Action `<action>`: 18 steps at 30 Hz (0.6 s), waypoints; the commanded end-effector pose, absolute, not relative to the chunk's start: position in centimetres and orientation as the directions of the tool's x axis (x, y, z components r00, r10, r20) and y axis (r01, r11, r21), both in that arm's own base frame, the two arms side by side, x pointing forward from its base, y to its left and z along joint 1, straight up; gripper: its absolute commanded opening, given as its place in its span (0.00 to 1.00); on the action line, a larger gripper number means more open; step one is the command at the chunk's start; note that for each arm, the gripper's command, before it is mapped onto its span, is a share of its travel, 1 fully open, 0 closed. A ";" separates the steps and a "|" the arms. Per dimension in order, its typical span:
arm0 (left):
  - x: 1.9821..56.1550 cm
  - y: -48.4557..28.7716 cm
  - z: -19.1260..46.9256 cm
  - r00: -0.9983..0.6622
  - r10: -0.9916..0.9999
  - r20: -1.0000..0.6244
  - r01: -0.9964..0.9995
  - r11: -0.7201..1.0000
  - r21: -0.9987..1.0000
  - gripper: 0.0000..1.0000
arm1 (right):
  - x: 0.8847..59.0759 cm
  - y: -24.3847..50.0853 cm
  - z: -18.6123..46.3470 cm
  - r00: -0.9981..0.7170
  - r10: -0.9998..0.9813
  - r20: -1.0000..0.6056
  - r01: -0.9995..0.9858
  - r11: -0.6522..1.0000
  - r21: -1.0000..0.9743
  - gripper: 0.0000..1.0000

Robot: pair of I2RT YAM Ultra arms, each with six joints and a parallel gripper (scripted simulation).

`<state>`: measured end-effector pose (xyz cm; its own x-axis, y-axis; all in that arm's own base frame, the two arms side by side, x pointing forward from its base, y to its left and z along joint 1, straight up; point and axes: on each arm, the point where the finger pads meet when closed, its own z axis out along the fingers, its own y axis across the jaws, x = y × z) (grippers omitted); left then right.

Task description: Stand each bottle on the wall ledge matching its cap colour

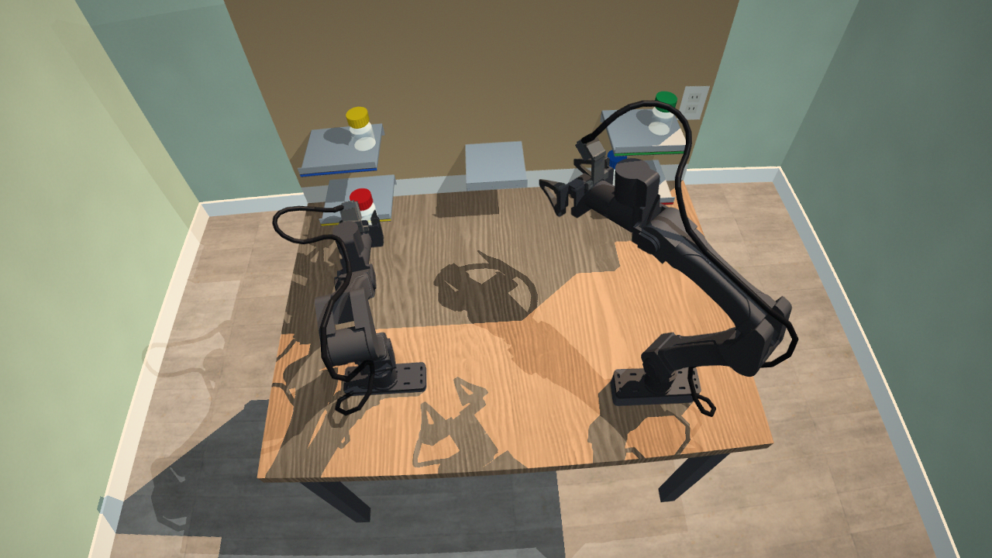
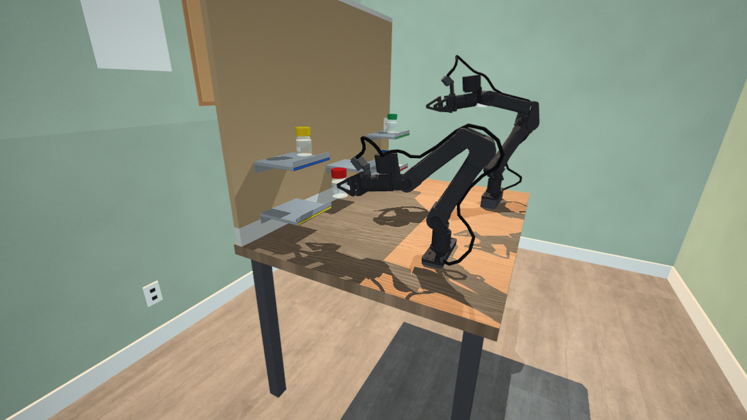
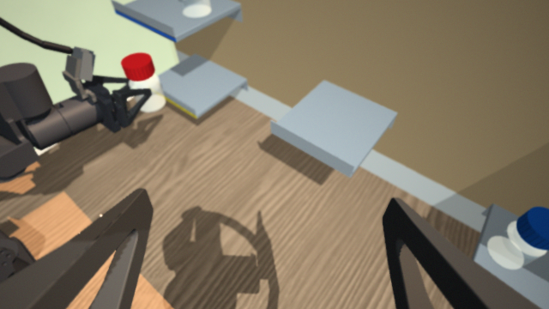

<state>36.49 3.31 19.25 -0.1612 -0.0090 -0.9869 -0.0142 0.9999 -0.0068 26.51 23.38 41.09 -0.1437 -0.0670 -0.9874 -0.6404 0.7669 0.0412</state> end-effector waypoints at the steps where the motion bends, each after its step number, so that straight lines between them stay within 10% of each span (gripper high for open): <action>1: 36.3 2.5 20.8 -0.125 0.020 -0.992 0.021 1.000 0.018 0.49 | 25.7 21.9 39.8 -0.179 -0.090 -0.980 -0.628 0.777 0.044 1.00; 18: 41.4 -10.5 26.4 -0.181 -0.005 -0.983 0.004 1.000 -0.006 0.49 | 25.6 21.7 40.8 -0.155 -0.069 -0.985 -0.628 0.777 0.045 1.00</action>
